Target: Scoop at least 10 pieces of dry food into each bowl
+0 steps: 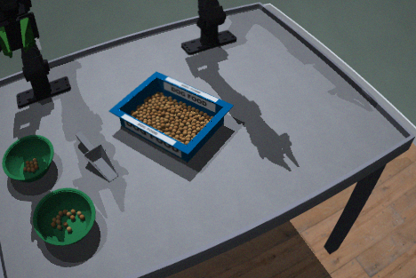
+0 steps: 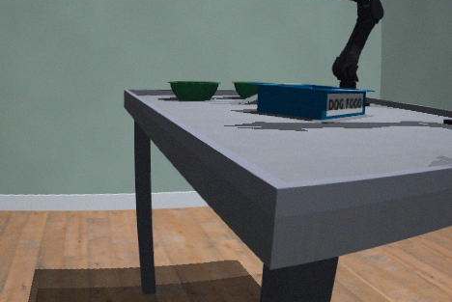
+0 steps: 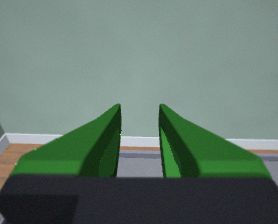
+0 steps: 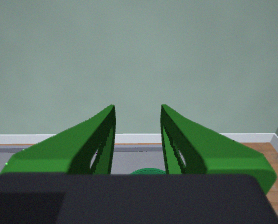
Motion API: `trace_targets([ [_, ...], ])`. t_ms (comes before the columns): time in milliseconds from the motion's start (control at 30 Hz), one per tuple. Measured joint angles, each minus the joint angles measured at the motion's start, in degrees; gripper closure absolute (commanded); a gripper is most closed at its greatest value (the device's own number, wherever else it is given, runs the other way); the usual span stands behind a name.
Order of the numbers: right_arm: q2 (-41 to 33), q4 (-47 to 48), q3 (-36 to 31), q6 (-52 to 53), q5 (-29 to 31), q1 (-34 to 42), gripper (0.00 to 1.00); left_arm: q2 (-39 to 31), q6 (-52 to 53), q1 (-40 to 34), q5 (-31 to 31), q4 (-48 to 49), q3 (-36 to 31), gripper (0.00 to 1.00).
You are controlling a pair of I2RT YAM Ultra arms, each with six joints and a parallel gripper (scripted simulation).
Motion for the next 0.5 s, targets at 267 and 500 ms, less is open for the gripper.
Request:
trace_targets([
  [267, -1.29, 0.42, 0.02, 0.0, 0.07, 0.0, 0.68, 0.0, 0.0, 0.0, 0.0, 0.0, 0.0, 0.74],
  [500, -1.22, -0.2, -0.22, 0.0, 0.17, 0.04, 0.68, 0.0, 0.02, -0.04, 0.04, 0.0, 0.02, 0.74],
])
